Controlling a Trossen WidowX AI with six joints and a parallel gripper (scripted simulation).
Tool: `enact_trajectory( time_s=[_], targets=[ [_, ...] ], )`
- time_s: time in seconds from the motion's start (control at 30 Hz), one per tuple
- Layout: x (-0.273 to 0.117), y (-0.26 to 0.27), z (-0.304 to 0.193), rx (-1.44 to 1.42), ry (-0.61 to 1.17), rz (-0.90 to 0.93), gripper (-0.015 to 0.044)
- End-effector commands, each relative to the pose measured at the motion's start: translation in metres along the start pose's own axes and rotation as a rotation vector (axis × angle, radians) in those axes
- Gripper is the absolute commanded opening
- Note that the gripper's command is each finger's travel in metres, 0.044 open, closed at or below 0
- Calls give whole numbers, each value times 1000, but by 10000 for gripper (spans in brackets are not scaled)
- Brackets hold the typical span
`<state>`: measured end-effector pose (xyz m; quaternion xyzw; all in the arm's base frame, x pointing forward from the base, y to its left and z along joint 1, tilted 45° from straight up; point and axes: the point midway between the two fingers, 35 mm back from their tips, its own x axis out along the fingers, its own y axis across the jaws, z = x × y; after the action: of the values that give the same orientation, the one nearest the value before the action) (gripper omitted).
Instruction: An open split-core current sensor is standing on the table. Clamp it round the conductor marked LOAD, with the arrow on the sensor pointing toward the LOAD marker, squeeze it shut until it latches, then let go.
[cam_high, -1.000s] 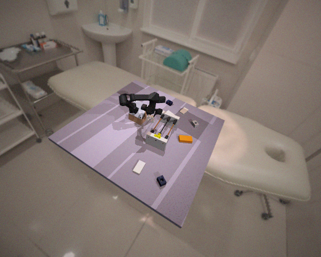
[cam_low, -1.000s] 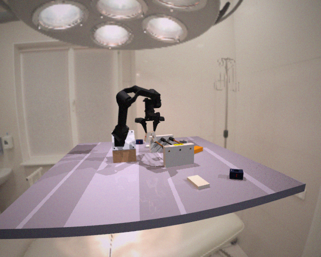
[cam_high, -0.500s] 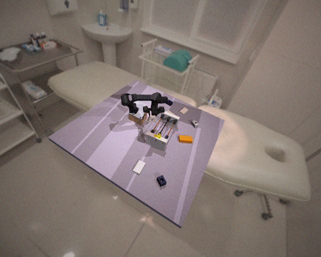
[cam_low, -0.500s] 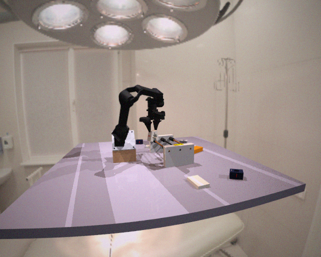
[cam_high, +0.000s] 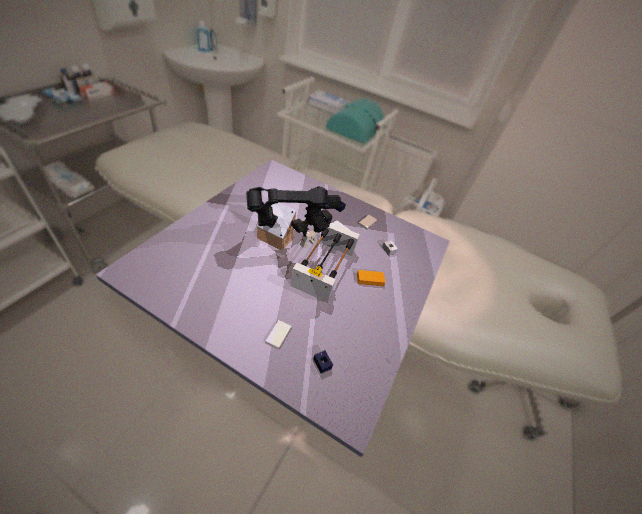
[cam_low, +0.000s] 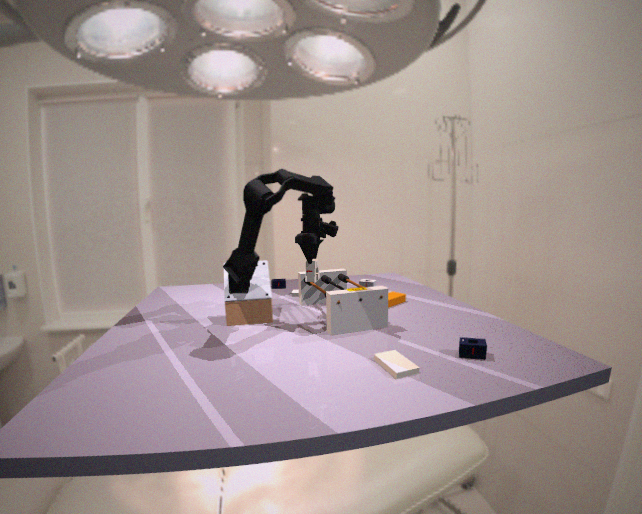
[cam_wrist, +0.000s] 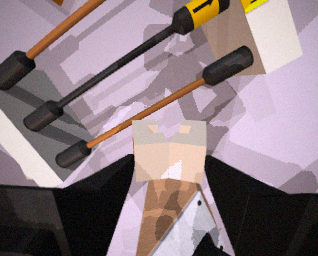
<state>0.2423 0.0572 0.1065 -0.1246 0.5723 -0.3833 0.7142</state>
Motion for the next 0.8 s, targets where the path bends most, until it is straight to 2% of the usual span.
enact_trajectory(
  time_s=[0.0, 0.77],
  targets=[
    [0, 4, 8, -156, -2, -2, 0],
    [2, 20, 39, -892, -4, -2, 0]
  ],
)
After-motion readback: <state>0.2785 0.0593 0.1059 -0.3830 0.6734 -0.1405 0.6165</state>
